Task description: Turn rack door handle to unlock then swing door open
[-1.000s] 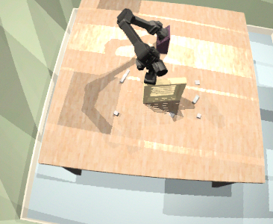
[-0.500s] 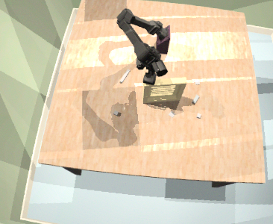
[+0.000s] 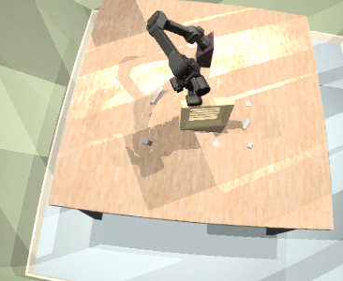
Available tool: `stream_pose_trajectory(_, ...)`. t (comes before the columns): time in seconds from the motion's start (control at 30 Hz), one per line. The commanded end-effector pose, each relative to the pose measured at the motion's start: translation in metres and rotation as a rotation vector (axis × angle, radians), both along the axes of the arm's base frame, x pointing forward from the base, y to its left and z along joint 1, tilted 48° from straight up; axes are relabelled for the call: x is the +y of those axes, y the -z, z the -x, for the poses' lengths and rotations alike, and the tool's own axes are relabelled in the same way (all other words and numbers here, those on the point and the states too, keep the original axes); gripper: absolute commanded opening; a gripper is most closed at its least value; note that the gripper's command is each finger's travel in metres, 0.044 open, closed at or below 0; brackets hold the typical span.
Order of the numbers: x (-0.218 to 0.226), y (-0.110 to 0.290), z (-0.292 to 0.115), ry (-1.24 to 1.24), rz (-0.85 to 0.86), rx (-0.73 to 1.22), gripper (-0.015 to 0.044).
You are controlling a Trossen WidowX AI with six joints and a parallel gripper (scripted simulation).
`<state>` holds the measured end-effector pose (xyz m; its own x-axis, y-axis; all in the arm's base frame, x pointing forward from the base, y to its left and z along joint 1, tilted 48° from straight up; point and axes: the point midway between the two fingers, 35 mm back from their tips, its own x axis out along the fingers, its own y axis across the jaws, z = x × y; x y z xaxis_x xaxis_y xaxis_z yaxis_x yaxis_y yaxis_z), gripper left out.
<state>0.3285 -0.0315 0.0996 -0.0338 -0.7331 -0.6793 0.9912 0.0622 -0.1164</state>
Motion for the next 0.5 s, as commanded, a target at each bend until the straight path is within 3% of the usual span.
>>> stream_pose_trajectory(0.0,0.0000,0.0005,-0.0001,-0.122,-0.006,0.132,0.0291)
stream_pose_trajectory(0.47,0.0000,0.0004,-0.0001,-0.593,-0.029,0.640,0.0291)
